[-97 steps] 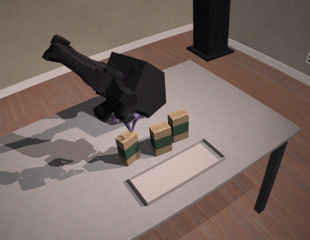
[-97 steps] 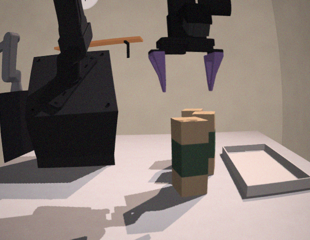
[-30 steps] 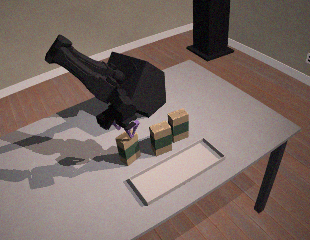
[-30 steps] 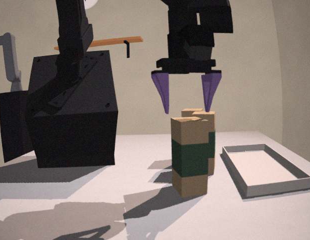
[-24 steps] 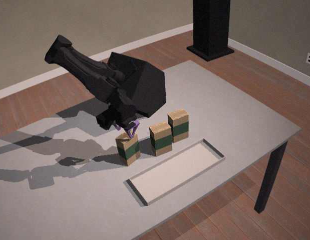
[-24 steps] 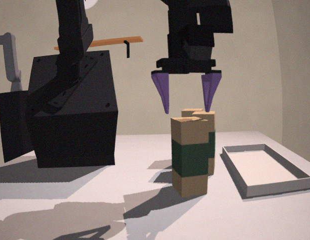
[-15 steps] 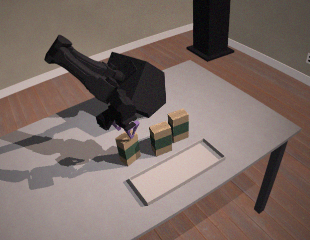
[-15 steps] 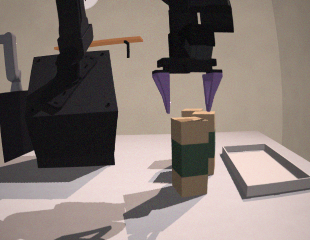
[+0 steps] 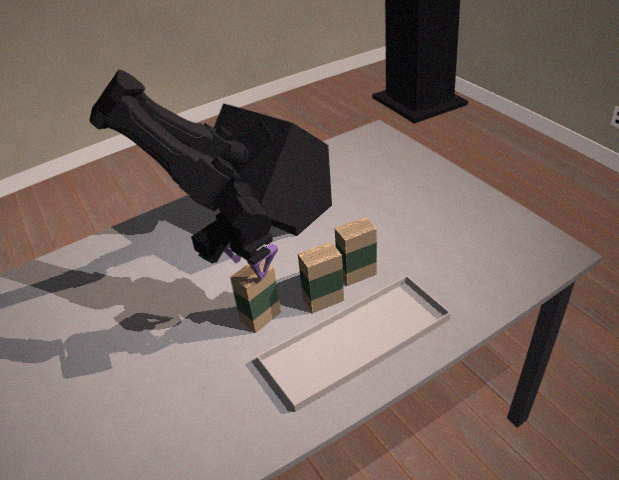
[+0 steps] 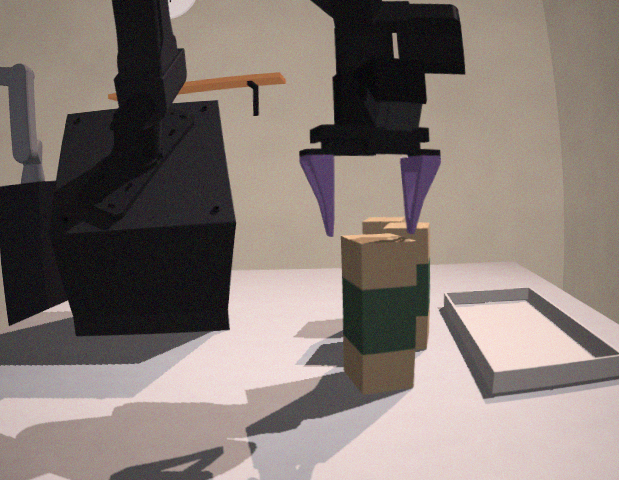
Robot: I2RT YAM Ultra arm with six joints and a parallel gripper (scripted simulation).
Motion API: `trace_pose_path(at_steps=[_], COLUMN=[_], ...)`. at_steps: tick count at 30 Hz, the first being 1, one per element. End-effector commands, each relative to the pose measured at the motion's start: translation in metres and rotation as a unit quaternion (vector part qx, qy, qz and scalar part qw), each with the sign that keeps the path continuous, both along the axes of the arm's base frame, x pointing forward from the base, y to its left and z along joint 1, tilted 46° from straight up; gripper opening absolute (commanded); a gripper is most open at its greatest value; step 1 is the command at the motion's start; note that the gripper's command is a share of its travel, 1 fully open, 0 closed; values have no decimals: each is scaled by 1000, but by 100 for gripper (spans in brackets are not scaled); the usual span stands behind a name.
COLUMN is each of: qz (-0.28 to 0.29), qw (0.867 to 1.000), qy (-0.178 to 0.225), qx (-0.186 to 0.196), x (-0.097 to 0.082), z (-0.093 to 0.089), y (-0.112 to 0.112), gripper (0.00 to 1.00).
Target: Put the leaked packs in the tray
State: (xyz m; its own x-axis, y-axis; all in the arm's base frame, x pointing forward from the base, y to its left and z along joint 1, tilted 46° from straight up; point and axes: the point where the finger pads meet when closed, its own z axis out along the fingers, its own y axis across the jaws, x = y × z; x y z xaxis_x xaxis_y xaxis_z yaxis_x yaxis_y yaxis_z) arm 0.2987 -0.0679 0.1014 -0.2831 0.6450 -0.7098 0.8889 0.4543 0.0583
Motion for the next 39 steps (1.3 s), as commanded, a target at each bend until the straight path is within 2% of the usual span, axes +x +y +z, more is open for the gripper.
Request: trace_pose_path(at_steps=[1, 3, 4, 5, 18, 20, 21, 25, 39], qz=[6, 6, 8, 6, 7, 7, 16, 9, 7], qw=[1000, 1000, 1000, 1000, 1000, 1000, 1000, 1000, 1000], qy=[6, 6, -6, 6, 6, 6, -8, -1, -4], qx=[0, 0, 1, 0, 0, 0, 0, -1, -1], x=[4, 4, 12, 5, 15, 15, 25, 20, 20], z=[-12, -12, -5, -15, -33, -33, -25, -30, -29], y=[-2, -2, -1, -5, -20, -20, -15, -21, -21], gripper=[79, 79, 79, 79, 79, 79, 79, 79, 79])
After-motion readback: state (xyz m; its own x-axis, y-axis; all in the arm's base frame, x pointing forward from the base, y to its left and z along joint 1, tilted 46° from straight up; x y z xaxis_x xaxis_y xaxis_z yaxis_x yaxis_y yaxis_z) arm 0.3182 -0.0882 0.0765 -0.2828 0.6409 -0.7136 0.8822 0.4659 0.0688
